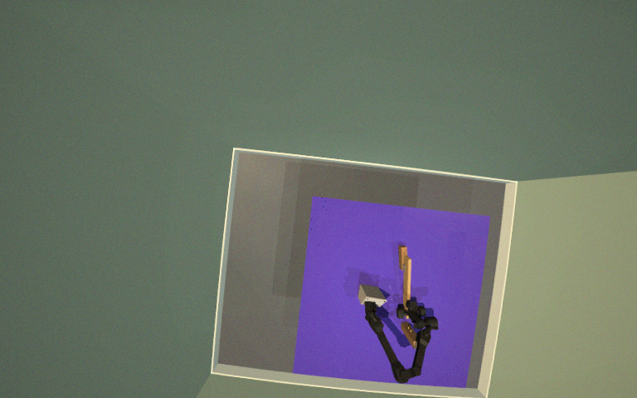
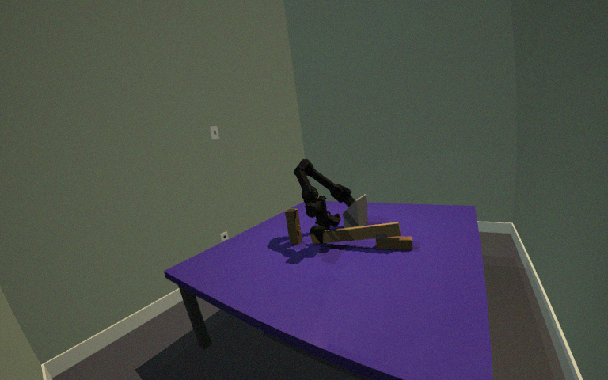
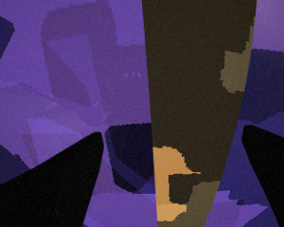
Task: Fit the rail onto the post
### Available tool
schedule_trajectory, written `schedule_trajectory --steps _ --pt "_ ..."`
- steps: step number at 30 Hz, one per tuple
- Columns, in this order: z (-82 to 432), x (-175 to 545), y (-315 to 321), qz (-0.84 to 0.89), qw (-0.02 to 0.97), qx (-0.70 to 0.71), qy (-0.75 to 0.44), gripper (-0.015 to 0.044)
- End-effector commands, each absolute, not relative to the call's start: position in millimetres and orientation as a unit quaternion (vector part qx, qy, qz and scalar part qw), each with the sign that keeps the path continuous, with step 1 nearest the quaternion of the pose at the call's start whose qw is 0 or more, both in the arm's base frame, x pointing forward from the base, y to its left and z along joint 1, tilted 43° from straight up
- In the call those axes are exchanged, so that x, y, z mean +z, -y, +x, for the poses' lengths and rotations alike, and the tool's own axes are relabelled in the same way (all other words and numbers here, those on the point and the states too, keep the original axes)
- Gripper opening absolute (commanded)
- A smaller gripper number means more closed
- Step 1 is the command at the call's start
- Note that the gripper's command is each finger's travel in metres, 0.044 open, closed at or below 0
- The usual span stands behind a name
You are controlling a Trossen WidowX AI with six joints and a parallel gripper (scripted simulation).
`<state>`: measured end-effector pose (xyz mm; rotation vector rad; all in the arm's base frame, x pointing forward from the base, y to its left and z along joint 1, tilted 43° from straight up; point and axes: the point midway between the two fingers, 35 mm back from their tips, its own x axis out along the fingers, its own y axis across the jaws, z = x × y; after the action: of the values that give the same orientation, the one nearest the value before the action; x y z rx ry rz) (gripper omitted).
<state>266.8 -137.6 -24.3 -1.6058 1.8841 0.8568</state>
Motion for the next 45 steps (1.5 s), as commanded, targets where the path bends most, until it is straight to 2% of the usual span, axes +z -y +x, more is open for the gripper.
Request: schedule_trajectory --steps 1,11,18,45 --pt "265.3 -25.4 139.2 -0.592 0.255 0.317 -0.696 0.0309" --pt "265.3 -25.4 139.2 -0.592 0.255 0.317 -0.696 0.0046" --pt "265.3 -25.4 139.2 -0.592 0.255 0.317 -0.696 0.0000" --pt "266.9 -20.4 133.7 -0.592 0.255 0.317 -0.696 0.0000"
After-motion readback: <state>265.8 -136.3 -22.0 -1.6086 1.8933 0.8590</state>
